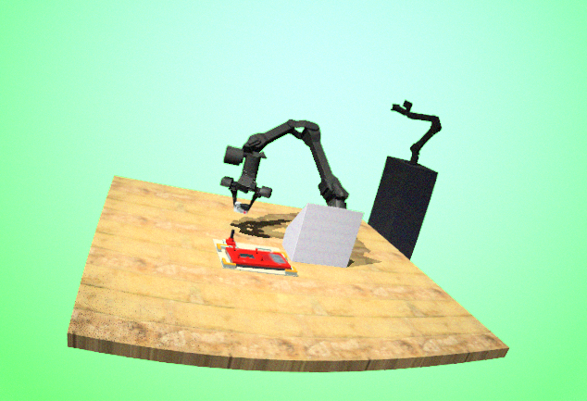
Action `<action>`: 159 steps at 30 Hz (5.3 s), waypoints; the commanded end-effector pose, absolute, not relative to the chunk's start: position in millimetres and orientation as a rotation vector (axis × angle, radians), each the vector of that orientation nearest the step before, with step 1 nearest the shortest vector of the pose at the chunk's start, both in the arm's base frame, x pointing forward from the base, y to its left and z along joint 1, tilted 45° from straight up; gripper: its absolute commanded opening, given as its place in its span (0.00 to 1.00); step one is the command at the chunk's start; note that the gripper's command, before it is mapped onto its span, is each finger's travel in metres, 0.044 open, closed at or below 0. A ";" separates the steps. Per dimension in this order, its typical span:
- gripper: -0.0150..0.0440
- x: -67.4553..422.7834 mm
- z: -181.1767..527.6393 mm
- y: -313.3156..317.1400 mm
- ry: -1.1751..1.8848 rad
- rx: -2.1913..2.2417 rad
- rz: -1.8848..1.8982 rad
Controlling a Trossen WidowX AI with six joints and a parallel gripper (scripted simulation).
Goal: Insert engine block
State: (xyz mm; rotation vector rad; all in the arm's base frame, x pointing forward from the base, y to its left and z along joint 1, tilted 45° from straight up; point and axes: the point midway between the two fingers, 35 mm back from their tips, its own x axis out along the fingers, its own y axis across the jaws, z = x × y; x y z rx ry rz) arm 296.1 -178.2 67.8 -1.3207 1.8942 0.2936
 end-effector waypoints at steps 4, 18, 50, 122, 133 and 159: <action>0.25 297.7 86.0 -164.3 1.896 -1.324 0.282; 0.25 296.0 78.5 -170.5 1.886 -1.321 0.289; 0.25 284.2 90.1 -189.1 1.278 -1.030 0.660; 0.65 264.9 15.2 -266.5 1.155 -0.963 0.725; 1.00 264.9 15.2 -266.5 1.155 -0.963 0.725; 1.00 257.1 56.9 -262.2 1.156 -0.972 0.713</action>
